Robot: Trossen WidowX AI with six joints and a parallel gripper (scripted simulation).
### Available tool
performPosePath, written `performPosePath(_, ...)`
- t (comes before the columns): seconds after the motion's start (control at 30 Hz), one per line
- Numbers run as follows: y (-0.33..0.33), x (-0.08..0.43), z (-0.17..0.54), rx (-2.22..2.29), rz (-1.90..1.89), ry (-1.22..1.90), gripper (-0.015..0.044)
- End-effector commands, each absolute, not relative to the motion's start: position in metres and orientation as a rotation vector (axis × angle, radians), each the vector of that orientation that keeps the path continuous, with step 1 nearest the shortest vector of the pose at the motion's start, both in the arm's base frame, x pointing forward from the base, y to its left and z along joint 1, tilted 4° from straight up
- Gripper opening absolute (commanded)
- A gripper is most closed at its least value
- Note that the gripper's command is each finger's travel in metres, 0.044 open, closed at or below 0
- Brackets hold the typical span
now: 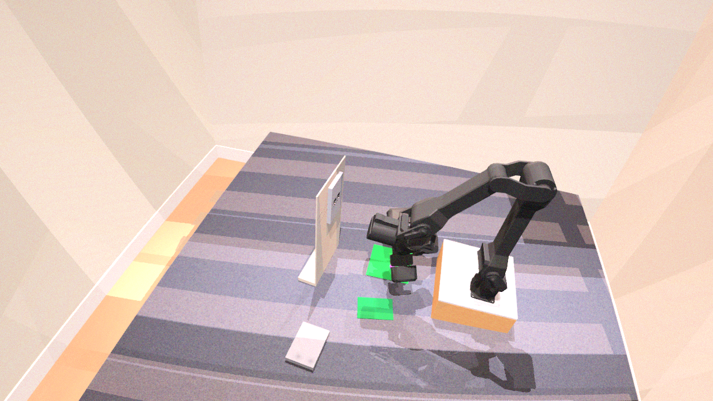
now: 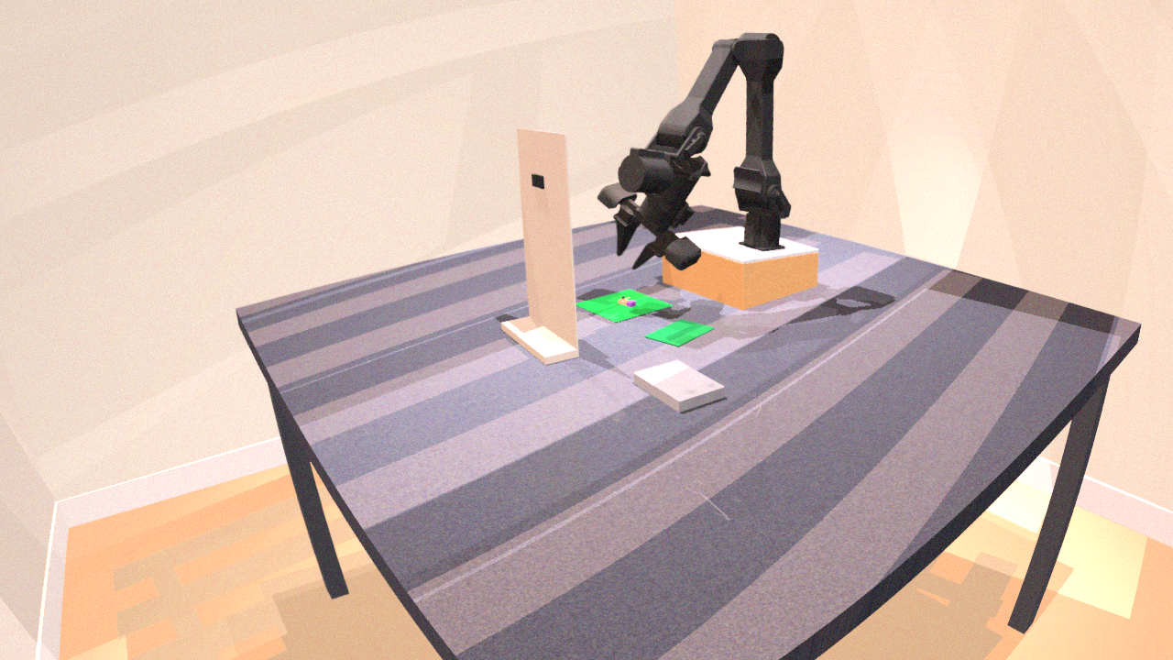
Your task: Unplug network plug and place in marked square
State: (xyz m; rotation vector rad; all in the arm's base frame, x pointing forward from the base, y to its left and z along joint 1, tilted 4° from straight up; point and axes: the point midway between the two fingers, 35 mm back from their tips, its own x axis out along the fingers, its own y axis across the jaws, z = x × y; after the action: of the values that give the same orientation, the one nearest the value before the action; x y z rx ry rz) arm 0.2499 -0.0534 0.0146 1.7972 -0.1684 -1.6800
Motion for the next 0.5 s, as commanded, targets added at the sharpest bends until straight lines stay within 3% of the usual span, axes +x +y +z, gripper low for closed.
performPosePath(0.0,-0.054,0.252,0.024,1.804,-1.673,-0.179,0.0156)
performPosePath(0.47,-0.054,0.251,0.05,1.804,-1.673,-0.179,0.0156)
